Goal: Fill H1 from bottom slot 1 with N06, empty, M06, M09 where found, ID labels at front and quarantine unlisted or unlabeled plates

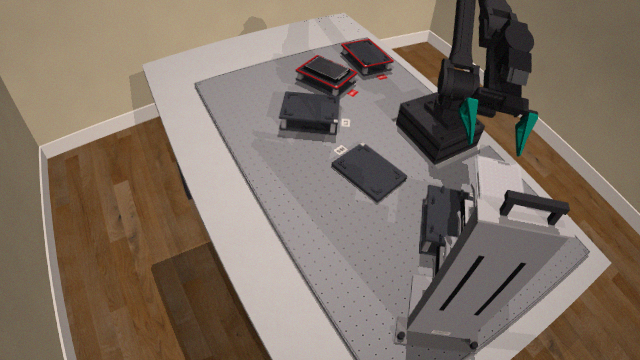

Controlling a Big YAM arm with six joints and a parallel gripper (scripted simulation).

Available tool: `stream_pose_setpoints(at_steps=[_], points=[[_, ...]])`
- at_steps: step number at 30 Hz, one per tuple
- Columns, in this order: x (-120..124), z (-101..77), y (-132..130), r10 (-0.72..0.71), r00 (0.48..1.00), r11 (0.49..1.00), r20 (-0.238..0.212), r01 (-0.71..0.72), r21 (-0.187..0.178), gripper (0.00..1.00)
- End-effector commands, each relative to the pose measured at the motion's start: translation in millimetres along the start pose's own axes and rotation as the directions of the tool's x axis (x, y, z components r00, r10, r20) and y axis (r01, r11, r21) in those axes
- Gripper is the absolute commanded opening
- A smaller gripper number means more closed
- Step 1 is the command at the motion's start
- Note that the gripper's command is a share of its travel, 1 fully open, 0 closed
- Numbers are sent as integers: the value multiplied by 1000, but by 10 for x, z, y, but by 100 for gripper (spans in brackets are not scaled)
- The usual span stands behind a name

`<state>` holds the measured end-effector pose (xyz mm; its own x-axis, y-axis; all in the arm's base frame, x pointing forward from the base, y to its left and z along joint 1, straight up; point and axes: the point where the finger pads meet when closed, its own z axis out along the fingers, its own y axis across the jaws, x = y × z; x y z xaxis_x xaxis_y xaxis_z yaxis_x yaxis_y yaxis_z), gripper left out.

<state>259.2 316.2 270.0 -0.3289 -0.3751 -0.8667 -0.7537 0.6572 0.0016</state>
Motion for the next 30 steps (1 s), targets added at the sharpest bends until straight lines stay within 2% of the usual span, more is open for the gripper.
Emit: stream_pose_setpoints(at_steps=[1,8,9,10,11,12,15,16,18,25,26,27,28,30], points=[[-72,-103,36,7,1000,1000,21,-7,-6,100],[-30,-174,27,9,1000,1000,20,-9,-4,100],[-379,-247,37,10,997,1000,71,-10,-7,100],[-280,-279,38,10,998,1000,65,-9,-8,100],[-88,-241,40,9,999,1000,34,-8,-7,100],[5,-232,35,8,1000,1000,20,-8,-6,100],[30,-274,28,9,1000,1000,20,-9,-4,100],[-56,-316,34,9,999,1000,36,-9,-6,100],[56,-317,38,7,1000,1000,19,-7,-7,100],[76,-395,34,8,1000,1000,23,-8,-6,100],[125,-397,27,8,1000,1000,21,-8,-4,0],[141,-408,32,9,1000,1000,25,-9,-6,0],[-59,-436,8,4,998,1000,58,-4,-2,0],[-59,-436,8,4,998,1000,58,-4,-2,0]])
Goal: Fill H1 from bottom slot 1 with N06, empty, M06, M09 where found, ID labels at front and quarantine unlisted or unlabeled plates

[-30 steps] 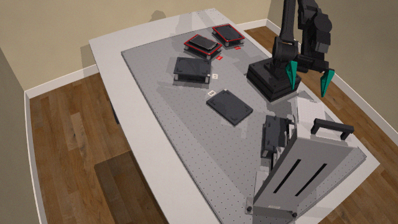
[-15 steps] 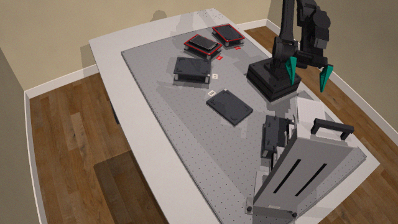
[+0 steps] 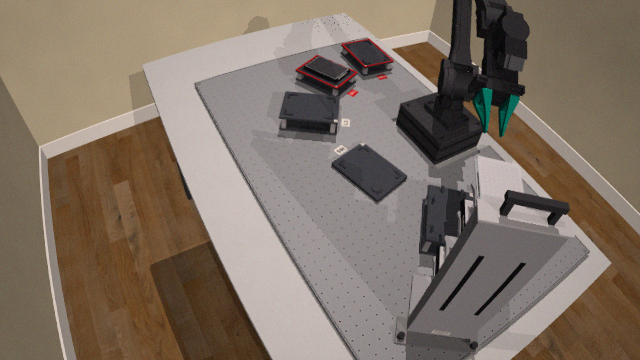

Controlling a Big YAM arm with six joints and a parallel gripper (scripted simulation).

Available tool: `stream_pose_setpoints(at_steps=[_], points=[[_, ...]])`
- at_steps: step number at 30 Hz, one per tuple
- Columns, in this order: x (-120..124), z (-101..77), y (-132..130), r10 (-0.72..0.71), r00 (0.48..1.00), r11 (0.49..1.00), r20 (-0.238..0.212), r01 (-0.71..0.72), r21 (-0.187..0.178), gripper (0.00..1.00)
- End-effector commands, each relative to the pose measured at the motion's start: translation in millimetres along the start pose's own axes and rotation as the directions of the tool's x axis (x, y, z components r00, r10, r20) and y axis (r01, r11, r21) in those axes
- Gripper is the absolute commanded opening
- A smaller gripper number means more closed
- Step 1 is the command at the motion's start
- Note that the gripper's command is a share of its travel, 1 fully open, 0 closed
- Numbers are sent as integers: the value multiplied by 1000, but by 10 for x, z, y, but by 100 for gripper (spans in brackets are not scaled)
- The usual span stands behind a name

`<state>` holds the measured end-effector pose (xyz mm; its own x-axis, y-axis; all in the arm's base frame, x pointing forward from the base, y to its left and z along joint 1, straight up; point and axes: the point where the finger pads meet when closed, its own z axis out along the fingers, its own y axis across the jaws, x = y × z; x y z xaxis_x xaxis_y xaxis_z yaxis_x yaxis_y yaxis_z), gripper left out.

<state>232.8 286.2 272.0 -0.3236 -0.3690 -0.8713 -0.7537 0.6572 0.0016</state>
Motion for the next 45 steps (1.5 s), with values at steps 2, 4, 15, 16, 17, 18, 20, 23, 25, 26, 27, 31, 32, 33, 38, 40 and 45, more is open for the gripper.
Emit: stream_pose_setpoints(at_steps=[2,4,15,16,17,18,20,23,25,26,27,31,32,33,38,40,45], points=[[-242,-77,7,4,999,1000,48,-4,-2,0],[-242,-77,7,4,999,1000,48,-4,-2,0],[-242,-77,7,4,999,1000,48,-4,-2,0],[-242,-77,7,4,999,1000,48,-4,-2,0],[-242,-77,7,4,999,1000,48,-4,-2,0],[-242,-77,7,4,999,1000,48,-4,-2,0],[-242,-77,7,4,999,1000,48,-4,-2,0],[-13,20,21,8,1000,1000,1,-8,-3,0],[-209,-12,21,10,999,1000,43,-10,-4,0],[-307,-32,22,11,998,1000,60,-11,-5,0],[-368,-44,21,12,997,1000,70,-12,-5,0],[-463,-61,16,13,996,1000,85,-12,-4,0],[-481,-60,15,13,996,1000,88,-12,-4,0],[-450,-41,13,12,997,1000,82,-12,-4,0],[-498,-20,2,12,996,1000,87,-12,-2,0],[-408,23,-4,11,997,1000,70,-11,0,0],[-523,16,-12,12,996,1000,88,-12,1,0]])
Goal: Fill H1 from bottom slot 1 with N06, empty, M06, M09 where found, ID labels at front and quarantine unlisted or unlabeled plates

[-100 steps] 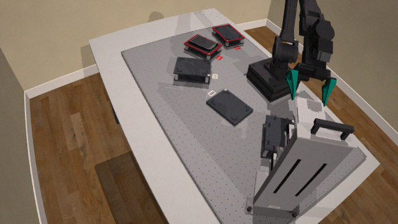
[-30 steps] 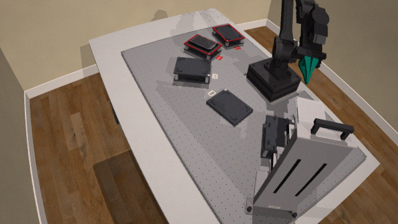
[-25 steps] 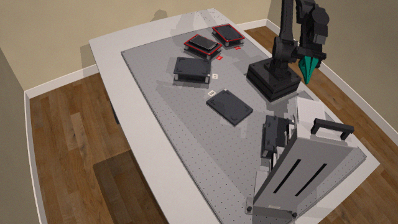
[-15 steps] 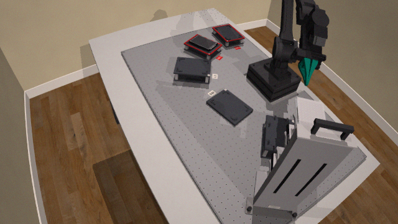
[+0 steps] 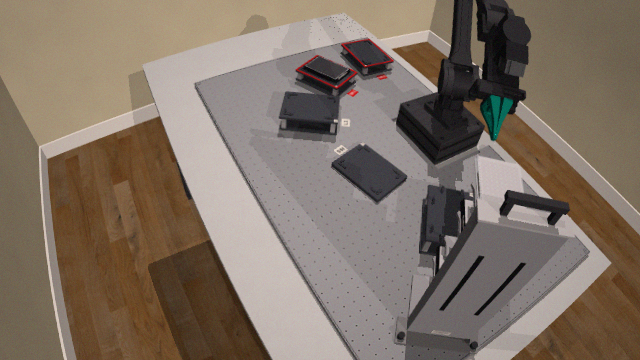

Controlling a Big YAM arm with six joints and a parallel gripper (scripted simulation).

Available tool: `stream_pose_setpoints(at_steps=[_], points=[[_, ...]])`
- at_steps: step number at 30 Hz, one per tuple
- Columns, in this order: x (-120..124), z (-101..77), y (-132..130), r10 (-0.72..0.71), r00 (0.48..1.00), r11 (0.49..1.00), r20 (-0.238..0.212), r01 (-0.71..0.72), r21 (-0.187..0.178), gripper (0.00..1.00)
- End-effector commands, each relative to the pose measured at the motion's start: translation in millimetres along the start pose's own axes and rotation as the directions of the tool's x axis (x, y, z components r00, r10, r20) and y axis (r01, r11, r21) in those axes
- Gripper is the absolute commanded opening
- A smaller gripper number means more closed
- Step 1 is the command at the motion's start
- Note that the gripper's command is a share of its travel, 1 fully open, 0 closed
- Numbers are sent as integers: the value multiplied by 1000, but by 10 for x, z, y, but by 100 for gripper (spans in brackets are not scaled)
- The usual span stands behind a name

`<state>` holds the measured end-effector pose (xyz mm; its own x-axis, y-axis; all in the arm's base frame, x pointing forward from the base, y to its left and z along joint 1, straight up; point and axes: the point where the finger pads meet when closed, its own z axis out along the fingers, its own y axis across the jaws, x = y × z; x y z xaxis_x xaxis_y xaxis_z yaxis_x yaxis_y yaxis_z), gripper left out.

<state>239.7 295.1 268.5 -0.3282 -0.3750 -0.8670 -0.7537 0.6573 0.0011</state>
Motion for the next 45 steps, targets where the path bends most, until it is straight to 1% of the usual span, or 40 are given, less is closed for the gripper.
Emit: stream_pose_setpoints(at_steps=[1,2,3,4,6,9,12,15,16,18,19,24,25,27,28,30,31,33,35,36,38,40,42,45], points=[[-498,-103,-19,12,995,1000,96,-12,1,0],[-116,18,-24,9,999,1000,31,-10,3,0],[-148,16,-26,10,999,1000,36,-10,3,0],[-175,7,-27,9,999,1000,31,-9,4,0],[-354,-23,-23,10,998,1000,68,-10,2,0],[-525,-55,-20,10,995,1000,96,-10,1,0],[-418,2,-24,8,997,1000,76,-9,2,0],[-542,-15,-19,8,995,1000,95,-8,1,0],[-505,4,-22,8,996,1000,89,-8,2,0],[-505,4,-22,8,996,1000,89,-8,2,0],[-229,87,-23,5,999,1000,39,-5,3,0],[-567,26,-21,7,995,1000,96,-7,1,0],[-573,33,-22,6,995,1000,96,-6,1,0],[-464,80,-22,5,997,1000,77,-5,2,0],[-451,91,-24,4,997,1000,74,-4,2,0],[-573,67,-25,5,996,1000,91,-5,2,0],[-593,70,-23,5,995,1000,96,-5,2,0],[-490,115,-21,3,997,1000,78,-3,2,0],[-490,115,-21,3,997,1000,78,-3,2,0],[-425,132,-21,2,998,1000,58,-2,2,0],[-592,105,-23,3,996,1000,92,-3,2,0],[-611,115,-27,3,995,1000,95,-3,3,0],[-483,166,-23,1,997,1000,72,-1,2,0],[-629,144,-22,1,996,1000,94,-1,2,0]])
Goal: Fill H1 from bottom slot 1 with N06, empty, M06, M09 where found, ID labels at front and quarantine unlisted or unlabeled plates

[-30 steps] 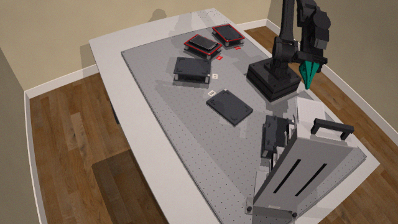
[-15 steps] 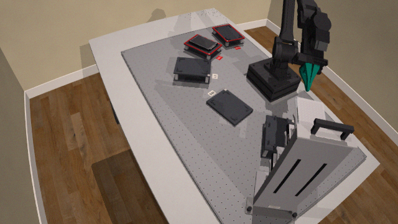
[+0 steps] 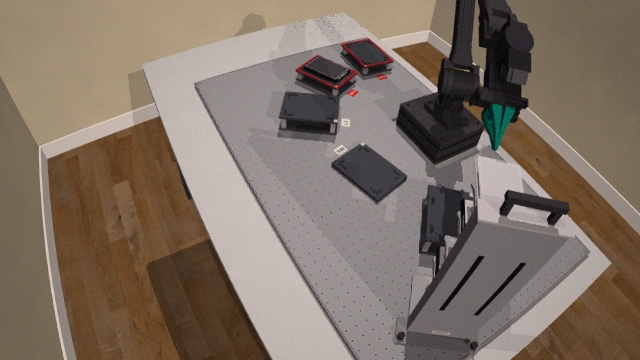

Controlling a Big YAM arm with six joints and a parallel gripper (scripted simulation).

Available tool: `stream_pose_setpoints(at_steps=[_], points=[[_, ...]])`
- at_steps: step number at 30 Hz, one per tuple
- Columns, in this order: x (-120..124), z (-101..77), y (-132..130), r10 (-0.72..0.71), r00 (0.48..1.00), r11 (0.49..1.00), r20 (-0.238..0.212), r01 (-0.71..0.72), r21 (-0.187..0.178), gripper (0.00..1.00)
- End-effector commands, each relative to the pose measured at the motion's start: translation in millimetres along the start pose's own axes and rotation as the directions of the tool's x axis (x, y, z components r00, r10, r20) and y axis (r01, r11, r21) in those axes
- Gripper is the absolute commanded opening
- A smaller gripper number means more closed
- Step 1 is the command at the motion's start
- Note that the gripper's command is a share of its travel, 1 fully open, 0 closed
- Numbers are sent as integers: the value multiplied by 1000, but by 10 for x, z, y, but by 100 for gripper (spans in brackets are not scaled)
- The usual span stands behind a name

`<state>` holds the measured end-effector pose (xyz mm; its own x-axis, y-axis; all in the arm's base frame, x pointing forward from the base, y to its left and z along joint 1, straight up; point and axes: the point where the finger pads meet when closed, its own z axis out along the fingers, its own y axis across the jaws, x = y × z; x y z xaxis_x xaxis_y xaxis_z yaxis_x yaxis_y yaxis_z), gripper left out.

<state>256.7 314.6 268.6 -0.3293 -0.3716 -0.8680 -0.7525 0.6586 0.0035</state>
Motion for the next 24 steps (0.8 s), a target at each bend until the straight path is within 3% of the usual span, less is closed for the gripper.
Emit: stream_pose_setpoints(at_steps=[1,3,7,8,11,14,18,21,24], points=[[-486,-67,-22,-2,996,1000,90,2,2,0],[-392,-26,-25,-3,997,1000,73,3,3,0],[-489,-43,-19,-3,996,1000,86,3,1,0],[-373,-1,-21,-4,998,1000,68,4,2,0],[-532,-25,-24,-3,996,1000,93,3,2,0],[-406,32,-21,-4,997,1000,71,4,2,0],[-558,19,-23,-3,996,1000,94,3,2,0],[-432,73,-21,-4,997,1000,71,4,2,0],[-473,65,-20,-4,997,1000,72,4,2,0]])
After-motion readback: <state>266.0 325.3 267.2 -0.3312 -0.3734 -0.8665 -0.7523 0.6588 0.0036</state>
